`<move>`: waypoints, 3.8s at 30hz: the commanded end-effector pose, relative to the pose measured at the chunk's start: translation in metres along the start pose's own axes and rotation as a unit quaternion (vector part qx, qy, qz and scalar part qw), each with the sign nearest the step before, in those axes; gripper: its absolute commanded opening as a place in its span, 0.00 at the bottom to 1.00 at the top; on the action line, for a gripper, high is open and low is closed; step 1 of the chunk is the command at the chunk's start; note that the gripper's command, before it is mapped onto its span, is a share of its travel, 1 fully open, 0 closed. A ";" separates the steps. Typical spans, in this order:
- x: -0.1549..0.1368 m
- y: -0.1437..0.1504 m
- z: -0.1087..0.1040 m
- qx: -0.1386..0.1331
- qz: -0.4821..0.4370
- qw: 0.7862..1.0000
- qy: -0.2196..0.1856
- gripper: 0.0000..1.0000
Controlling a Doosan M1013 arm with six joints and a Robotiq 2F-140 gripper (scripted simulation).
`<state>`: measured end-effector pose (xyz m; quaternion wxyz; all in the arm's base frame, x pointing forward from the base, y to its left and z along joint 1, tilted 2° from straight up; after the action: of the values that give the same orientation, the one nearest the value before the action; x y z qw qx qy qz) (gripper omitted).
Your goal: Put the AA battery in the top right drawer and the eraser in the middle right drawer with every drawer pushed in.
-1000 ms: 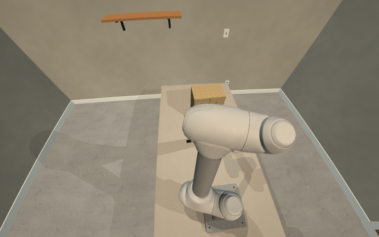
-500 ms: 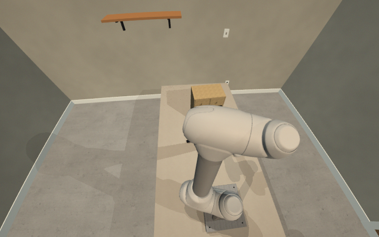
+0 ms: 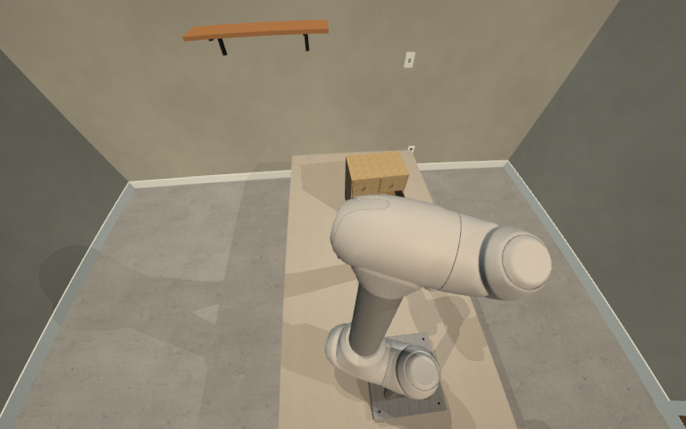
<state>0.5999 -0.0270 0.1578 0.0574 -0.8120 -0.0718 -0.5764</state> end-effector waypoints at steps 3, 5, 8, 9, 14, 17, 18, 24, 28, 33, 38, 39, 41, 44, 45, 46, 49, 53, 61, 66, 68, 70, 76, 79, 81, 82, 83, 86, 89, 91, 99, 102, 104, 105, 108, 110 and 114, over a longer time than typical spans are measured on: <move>0.001 0.000 -0.030 0.000 0.000 1.000 0.000 0.20; 0.001 0.000 -0.038 0.000 0.000 1.000 0.000 0.20; 0.001 0.000 -0.045 0.000 0.000 1.000 0.000 0.20; 0.001 0.000 -0.045 0.000 0.000 1.000 0.000 0.20; 0.001 0.000 -0.045 0.000 0.000 1.000 0.000 0.20; 0.002 0.000 -0.046 0.000 0.000 1.000 -0.001 0.20; 0.002 0.000 -0.046 0.000 0.000 1.000 -0.002 0.20; 0.004 0.000 -0.048 0.001 0.000 1.000 -0.012 0.20; 0.005 0.000 -0.049 0.001 0.000 1.000 -0.018 0.20; 0.010 0.000 -0.054 0.002 0.000 0.999 -0.042 0.20; 0.016 0.000 -0.060 0.002 0.000 0.997 -0.073 0.20; 0.017 0.000 -0.061 0.002 0.000 0.997 -0.079 0.20; 0.019 0.000 -0.064 0.003 0.000 0.996 -0.092 0.20; 0.022 0.000 -0.066 0.003 0.000 0.995 -0.104 0.20; 0.022 0.000 -0.066 0.003 0.000 0.995 -0.104 0.20; 0.023 0.000 -0.067 0.003 0.000 0.994 -0.111 0.20; 0.027 0.000 -0.071 0.003 0.000 0.992 -0.129 0.20; 0.031 0.000 -0.075 0.004 0.000 0.988 -0.153 0.20; 0.039 0.001 -0.083 0.004 0.000 0.981 -0.193 0.20; 0.044 0.001 -0.087 0.004 0.000 0.976 -0.216 0.20; 0.046 0.000 -0.089 0.005 0.000 0.973 -0.229 0.20; 0.049 0.001 -0.092 0.004 0.000 0.970 -0.242 0.20; 0.058 0.001 -0.099 0.005 0.000 0.957 -0.289 0.20; 0.060 0.001 -0.101 0.006 0.000 0.954 -0.299 0.20; 0.063 0.001 -0.104 0.006 0.000 0.947 -0.320 0.20; 0.065 0.001 -0.106 0.006 0.000 0.943 -0.331 0.20; 0.068 0.001 -0.108 0.007 0.000 0.939 -0.344 0.20; 0.075 0.001 -0.115 0.007 0.000 0.922 -0.386 0.20; 0.083 0.001 -0.122 0.008 0.000 0.904 -0.426 0.20; 0.087 0.002 -0.126 0.009 0.000 0.893 -0.450 0.20; 0.098 0.002 -0.134 0.009 0.000 0.857 -0.516 0.20; 0.102 0.002 -0.137 0.010 0.000 0.843 -0.537 0.20; 0.103 0.002 -0.139 0.010 0.000 0.836 -0.548 0.20; 0.104 0.002 -0.140 0.010 0.000 0.833 -0.553 0.20; 0.106 0.002 -0.141 0.010 0.000 0.826 -0.564 0.20; 0.107 0.002 -0.142 0.010 0.000 0.823 -0.568 0.20; 0.107 0.002 -0.142 0.010 0.000 0.821 -0.571 0.20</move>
<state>0.5034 -0.0486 0.3052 0.0145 -0.9950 -0.0975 -0.0131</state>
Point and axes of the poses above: the point where the finger pads meet when closed, its own z axis out along the fingers, its own y axis across the jaws, x = y × z, the point moved 5 cm from there along -z, back along the fingers, and after that the axes turned 1 degree about -z, right-handed, at the moved point
